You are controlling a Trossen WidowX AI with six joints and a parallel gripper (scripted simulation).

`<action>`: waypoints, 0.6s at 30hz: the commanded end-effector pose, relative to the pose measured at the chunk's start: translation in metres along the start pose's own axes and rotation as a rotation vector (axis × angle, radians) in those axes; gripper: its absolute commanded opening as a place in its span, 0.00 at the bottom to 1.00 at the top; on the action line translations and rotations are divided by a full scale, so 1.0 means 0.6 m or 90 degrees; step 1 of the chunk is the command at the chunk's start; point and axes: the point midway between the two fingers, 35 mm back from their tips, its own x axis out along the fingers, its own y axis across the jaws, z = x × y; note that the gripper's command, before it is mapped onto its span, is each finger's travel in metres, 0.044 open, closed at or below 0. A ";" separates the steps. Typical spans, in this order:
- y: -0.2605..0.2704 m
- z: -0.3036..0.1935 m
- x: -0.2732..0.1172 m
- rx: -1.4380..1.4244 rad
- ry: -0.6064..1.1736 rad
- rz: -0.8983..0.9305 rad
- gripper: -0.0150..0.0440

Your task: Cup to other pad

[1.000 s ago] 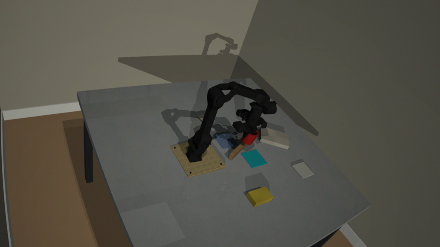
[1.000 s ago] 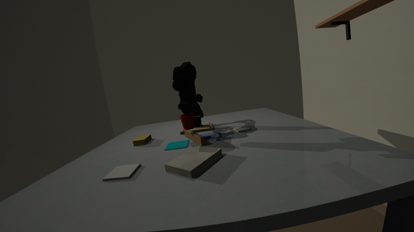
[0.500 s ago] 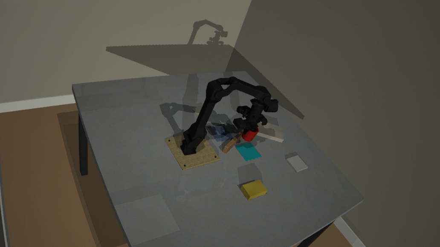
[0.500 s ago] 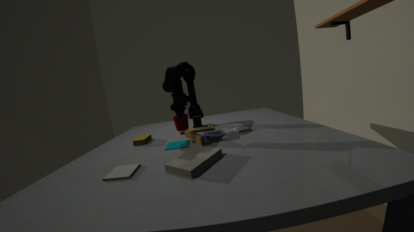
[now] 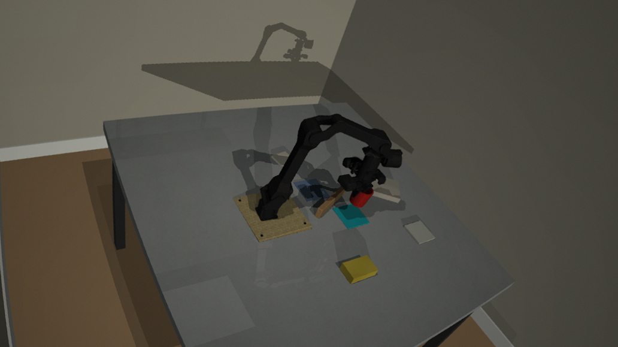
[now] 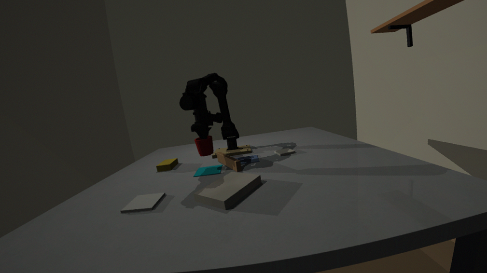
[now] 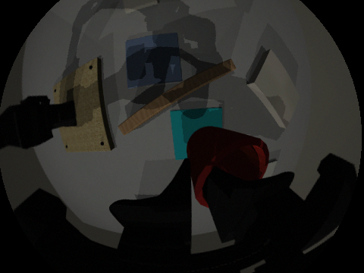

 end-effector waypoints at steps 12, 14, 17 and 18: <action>-0.002 -0.006 0.023 -0.005 0.003 0.003 0.25; -0.002 -0.006 0.027 -0.005 0.003 0.003 0.25; -0.003 -0.006 0.033 -0.005 0.003 0.003 0.25; -0.003 -0.006 0.035 -0.005 0.003 0.003 0.25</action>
